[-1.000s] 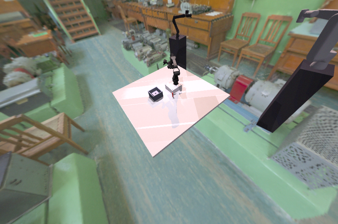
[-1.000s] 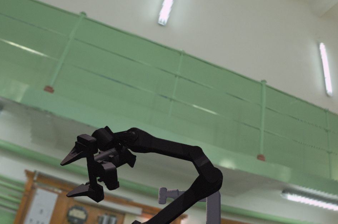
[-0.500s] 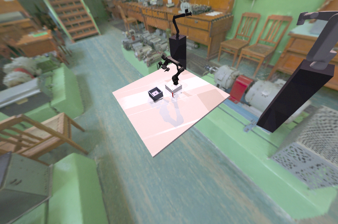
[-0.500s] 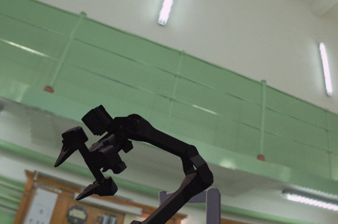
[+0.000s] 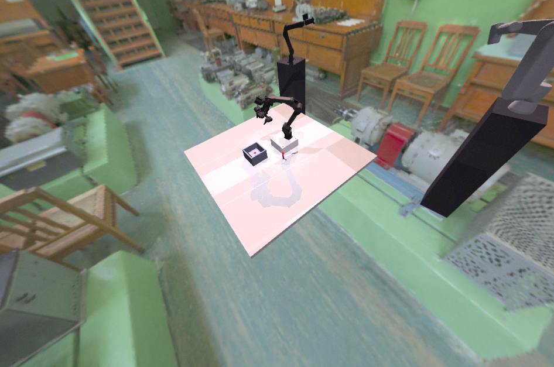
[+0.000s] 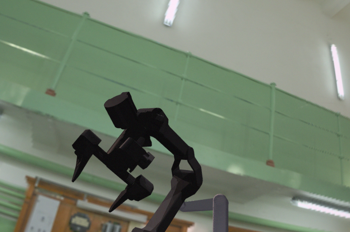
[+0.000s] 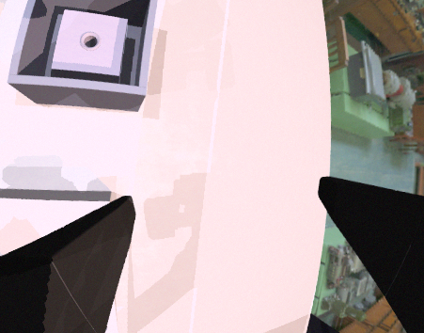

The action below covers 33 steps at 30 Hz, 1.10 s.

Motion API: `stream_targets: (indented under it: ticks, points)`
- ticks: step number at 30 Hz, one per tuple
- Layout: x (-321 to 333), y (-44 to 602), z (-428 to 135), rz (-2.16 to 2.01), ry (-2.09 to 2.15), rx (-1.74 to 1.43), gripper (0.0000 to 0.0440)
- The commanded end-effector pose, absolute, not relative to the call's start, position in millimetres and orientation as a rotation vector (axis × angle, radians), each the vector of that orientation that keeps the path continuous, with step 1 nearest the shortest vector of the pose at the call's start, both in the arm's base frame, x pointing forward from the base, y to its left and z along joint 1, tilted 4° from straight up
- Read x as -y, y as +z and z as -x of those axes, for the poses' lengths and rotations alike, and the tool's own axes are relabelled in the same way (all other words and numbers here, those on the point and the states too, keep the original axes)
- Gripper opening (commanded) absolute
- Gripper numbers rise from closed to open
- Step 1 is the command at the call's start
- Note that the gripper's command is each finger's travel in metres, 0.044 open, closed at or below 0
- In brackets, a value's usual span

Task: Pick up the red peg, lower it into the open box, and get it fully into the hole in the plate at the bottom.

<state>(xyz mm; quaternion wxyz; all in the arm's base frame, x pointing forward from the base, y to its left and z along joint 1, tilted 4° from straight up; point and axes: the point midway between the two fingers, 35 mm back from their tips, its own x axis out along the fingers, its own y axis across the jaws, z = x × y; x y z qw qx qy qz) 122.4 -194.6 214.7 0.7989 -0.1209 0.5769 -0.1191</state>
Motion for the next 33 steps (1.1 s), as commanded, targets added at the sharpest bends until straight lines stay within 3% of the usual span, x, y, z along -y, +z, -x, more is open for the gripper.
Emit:
stream_targets:
  ticks: [1, 18, 33]
  points:
    - [181.3, 216.6, -144.8, 0.179, -0.284, -1.239, 0.044]
    - [91.8, 206.6, -212.5, -0.13, -0.411, -1.247, 0.044]
    - [2.4, 172.6, -219.7, -0.299, -0.535, -1.322, 0.044]
